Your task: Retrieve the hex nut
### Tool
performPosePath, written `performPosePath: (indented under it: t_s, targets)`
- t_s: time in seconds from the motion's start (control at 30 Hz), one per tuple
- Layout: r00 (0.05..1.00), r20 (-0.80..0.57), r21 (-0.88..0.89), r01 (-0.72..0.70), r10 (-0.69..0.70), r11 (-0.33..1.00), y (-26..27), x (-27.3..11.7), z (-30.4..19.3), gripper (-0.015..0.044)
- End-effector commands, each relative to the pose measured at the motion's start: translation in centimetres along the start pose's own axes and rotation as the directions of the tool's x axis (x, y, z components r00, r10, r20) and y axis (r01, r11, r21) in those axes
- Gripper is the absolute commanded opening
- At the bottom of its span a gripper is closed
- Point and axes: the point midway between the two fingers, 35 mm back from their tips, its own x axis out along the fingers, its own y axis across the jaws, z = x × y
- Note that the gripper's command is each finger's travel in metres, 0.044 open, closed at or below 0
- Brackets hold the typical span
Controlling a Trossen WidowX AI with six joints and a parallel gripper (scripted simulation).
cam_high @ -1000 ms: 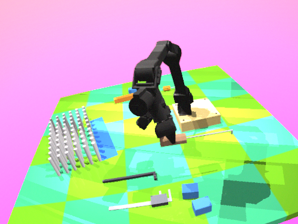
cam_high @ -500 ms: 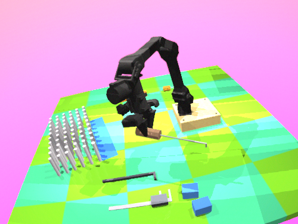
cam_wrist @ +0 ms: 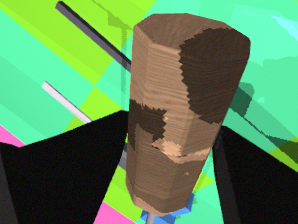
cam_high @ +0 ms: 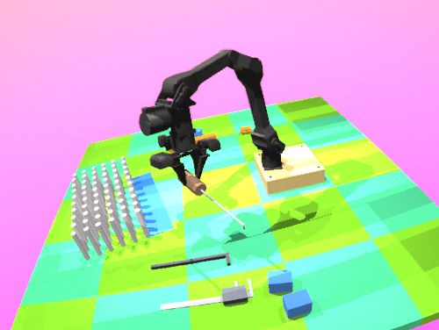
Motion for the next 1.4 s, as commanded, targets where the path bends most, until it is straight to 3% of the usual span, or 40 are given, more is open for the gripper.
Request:
performPosePath:
  t_s: [0.0, 0.3, 0.6, 1.0, 1.37]
  targets:
    - [0.999, 0.028, 0.109, -0.036, 0.034, 0.993, 0.0, -0.7, 2.1, 0.0000]
    - [0.991, 0.109, 0.388, -0.116, 0.079, 0.914, -1.0, -2.0, 7.6, 0.0000]
    - [0.974, 0.199, 0.626, -0.208, 0.104, 0.752, -2.9, -3.3, 12.7, 0.0000]
    - [0.940, 0.324, 0.837, -0.336, 0.103, 0.431, -6.6, -5.0, 18.7, 0.0000]
    - [0.898, 0.434, 0.896, -0.438, 0.067, 0.076, -11.1, -6.6, 23.1, 0.0000]
